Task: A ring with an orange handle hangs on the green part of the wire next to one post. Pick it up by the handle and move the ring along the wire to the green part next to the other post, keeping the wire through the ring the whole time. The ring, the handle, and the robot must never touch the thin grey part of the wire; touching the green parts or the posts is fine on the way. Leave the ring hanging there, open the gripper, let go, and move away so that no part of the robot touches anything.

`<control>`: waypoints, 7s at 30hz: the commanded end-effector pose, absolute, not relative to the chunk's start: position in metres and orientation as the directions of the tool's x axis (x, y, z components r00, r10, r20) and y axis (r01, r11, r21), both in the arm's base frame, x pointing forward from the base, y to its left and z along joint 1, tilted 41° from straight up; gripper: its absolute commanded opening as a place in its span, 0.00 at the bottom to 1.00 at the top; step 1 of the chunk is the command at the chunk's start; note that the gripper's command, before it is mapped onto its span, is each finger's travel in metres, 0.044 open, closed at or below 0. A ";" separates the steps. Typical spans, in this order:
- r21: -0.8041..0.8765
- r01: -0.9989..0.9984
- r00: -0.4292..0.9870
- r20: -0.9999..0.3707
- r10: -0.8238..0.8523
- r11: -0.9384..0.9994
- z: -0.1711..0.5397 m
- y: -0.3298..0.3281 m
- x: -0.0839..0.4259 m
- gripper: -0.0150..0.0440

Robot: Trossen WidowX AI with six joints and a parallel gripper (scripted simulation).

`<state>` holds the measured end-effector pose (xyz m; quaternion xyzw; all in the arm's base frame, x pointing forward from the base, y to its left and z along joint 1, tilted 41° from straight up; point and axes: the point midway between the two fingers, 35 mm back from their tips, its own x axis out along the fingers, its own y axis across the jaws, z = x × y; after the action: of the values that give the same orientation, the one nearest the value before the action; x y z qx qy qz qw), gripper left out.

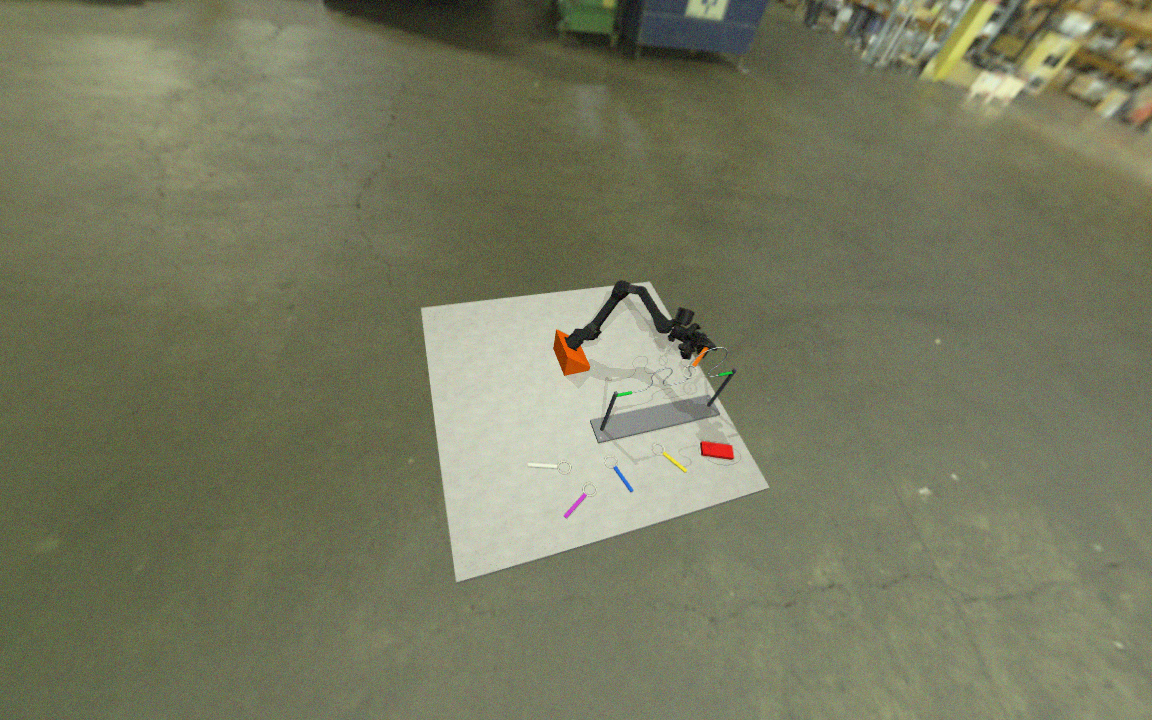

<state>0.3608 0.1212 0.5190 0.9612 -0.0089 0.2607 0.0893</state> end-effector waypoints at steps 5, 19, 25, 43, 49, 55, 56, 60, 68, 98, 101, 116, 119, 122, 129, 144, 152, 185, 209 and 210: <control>0.201 -0.066 0.863 0.504 0.045 -0.977 0.517 0.134 0.360 0.00; 0.409 -0.069 0.857 0.491 0.156 -0.910 0.504 0.169 0.358 0.00; 0.517 -0.071 0.854 0.474 0.216 -0.853 0.494 0.186 0.358 0.00; 0.797 -0.081 0.845 0.373 0.382 -0.599 0.452 0.226 0.356 0.00; 0.867 -0.085 0.843 0.326 0.429 -0.491 0.435 0.236 0.355 0.00; 0.924 -0.090 0.841 0.270 0.469 -0.372 0.416 0.243 0.355 0.00; 0.932 -0.091 0.840 0.261 0.475 -0.350 0.412 0.245 0.355 0.00; 0.961 -0.094 0.839 0.217 0.499 -0.259 0.398 0.248 0.355 0.00; 0.993 -0.102 0.837 0.120 0.534 -0.062 0.367 0.251 0.355 0.00; 0.818 -0.130 0.836 -0.213 0.505 0.560 0.269 0.216 0.356 0.00; 0.793 -0.132 0.837 -0.232 0.496 0.594 0.263 0.211 0.356 0.00; 0.718 -0.136 0.838 -0.284 0.466 0.682 0.242 0.191 0.357 0.00; 0.712 -0.136 0.838 -0.288 0.463 0.689 0.240 0.188 0.357 0.00; 0.706 -0.136 0.839 -0.291 0.460 0.695 0.237 0.185 0.357 0.00; 0.688 -0.137 0.839 -0.302 0.453 0.712 0.230 0.177 0.358 0.00; 0.578 -0.142 0.841 -0.358 0.405 0.804 0.210 0.153 0.359 0.00; 0.468 -0.145 0.843 -0.402 0.356 0.872 0.200 0.134 0.359 0.00; -0.303 -0.154 0.860 -0.510 -0.023 0.940 0.196 0.013 0.365 0.00; -0.778 -0.145 0.873 -0.391 -0.291 0.612 0.251 -0.057 0.369 0.00; -0.791 -0.144 0.874 -0.384 -0.299 0.595 0.254 -0.059 0.369 0.00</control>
<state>0.3685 -0.0506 0.2425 0.4156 -0.2511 0.0314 -0.8736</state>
